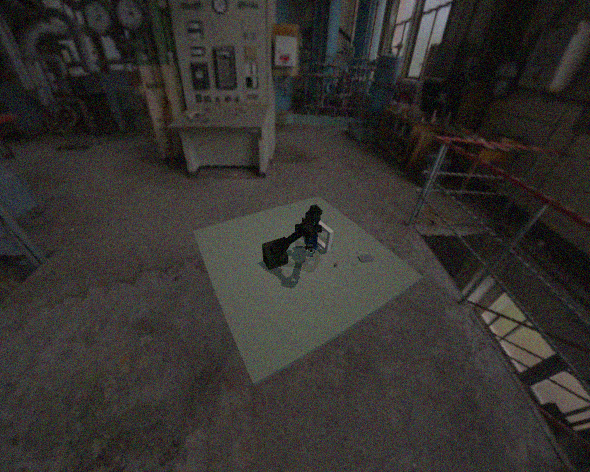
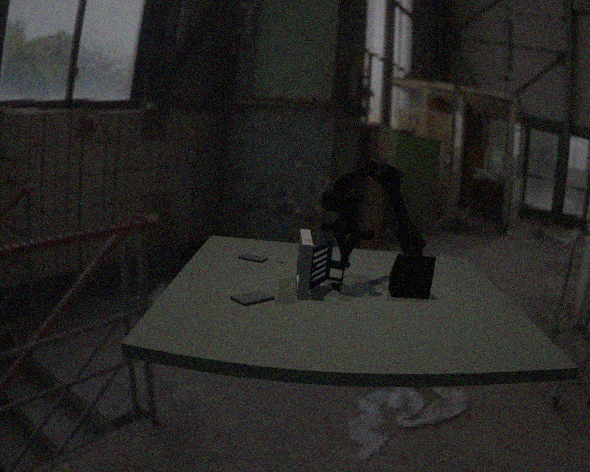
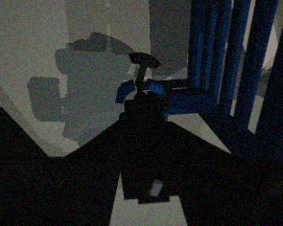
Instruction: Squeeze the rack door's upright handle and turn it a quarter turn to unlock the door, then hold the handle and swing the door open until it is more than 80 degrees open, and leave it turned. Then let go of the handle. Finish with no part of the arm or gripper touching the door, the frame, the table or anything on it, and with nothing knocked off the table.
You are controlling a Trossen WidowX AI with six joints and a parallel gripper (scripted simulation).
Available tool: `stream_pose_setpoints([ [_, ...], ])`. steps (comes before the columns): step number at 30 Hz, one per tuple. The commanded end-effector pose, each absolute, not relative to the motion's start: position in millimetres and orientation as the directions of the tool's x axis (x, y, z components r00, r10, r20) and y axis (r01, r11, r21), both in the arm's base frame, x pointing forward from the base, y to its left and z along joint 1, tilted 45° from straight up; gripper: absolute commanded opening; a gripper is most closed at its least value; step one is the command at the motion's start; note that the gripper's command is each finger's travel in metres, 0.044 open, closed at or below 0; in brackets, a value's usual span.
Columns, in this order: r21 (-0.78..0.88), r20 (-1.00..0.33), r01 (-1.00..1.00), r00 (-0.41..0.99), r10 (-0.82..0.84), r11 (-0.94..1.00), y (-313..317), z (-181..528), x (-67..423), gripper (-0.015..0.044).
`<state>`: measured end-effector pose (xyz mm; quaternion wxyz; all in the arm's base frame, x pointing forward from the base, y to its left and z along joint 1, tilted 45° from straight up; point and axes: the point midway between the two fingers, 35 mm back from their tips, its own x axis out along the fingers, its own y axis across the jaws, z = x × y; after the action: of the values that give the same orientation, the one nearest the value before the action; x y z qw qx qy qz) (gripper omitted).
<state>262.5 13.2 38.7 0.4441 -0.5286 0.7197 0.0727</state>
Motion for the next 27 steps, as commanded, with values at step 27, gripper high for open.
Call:
stream_pose_setpoints([
  [27,-0.584,-0.722,-0.501,-0.040,-0.691,0.639,55.2,0.8,227.1,0.0020],
])
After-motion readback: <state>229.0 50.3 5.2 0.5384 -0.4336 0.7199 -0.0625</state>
